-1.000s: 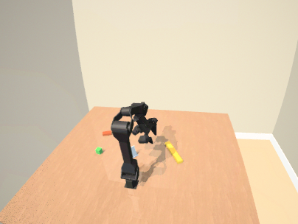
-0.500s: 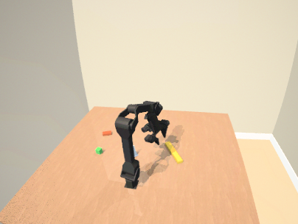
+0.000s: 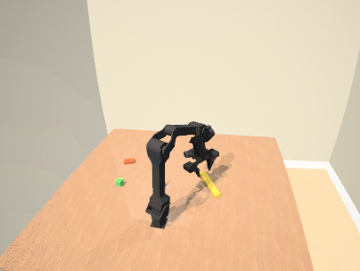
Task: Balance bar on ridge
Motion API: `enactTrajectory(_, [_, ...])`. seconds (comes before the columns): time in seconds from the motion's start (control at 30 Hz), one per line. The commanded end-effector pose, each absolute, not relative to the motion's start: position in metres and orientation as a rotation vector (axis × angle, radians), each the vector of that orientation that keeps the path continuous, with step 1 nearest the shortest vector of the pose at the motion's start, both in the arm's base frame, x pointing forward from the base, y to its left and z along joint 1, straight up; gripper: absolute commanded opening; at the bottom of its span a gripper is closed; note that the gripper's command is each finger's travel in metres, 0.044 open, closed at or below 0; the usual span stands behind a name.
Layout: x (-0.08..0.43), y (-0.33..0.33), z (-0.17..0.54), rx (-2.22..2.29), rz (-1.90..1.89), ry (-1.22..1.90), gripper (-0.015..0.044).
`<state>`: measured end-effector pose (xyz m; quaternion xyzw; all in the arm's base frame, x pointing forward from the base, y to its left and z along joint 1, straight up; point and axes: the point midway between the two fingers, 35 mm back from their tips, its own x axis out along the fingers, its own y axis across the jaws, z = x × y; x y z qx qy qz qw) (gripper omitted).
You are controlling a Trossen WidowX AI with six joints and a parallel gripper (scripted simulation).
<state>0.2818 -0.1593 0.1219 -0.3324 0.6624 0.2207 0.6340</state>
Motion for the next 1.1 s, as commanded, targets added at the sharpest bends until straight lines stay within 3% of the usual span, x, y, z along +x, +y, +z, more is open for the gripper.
enactTrajectory(0.0, [0.278,-0.173,0.121,-0.664,0.473,1.519,0.0315])
enactTrajectory(0.37, [0.264,-0.209,0.120,-0.430,0.391,1.515,0.0315])
enactTrajectory(1.07, [0.265,-0.210,0.072,-0.426,0.389,1.515,0.0315])
